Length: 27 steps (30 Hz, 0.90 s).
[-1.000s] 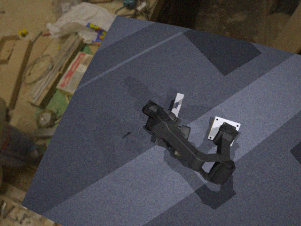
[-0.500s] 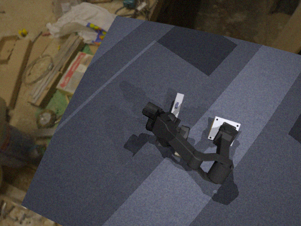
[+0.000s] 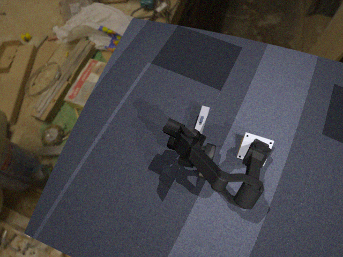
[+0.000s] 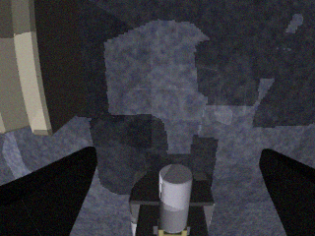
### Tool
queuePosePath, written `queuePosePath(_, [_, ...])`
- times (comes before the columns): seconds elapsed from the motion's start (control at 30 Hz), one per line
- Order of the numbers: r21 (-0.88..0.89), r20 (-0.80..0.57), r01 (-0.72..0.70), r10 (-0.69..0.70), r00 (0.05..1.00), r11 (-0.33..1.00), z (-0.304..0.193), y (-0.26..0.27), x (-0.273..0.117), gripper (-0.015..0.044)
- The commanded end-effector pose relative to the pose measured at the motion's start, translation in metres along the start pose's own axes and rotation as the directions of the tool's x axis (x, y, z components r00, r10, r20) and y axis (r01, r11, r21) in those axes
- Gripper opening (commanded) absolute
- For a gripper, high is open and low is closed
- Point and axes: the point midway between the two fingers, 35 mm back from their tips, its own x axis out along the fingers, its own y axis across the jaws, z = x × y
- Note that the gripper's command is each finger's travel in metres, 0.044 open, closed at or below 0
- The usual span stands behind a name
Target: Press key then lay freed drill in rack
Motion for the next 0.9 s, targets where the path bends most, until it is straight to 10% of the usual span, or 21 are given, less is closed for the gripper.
queuePosePath(0.0, [0.008, 0.007, -0.004, 0.004, 1.000, 1.000, -0.0019, 0.0025, 0.0088, 0.0440])
queuePosePath(0.17, [0.008, 0.007, -0.004, 0.004, 1.000, 1.000, -0.0023, 0.0028, 0.0110, 0.0440])
queuePosePath(0.7, [0.001, 0.001, -0.002, 0.002, 1.000, 1.000, -0.0017, 0.0010, 0.0075, 0.0020])
queuePosePath(0.87, [0.001, 0.001, -0.002, 0.002, 1.000, 1.000, -0.0017, 0.0010, 0.0075, 0.0000])
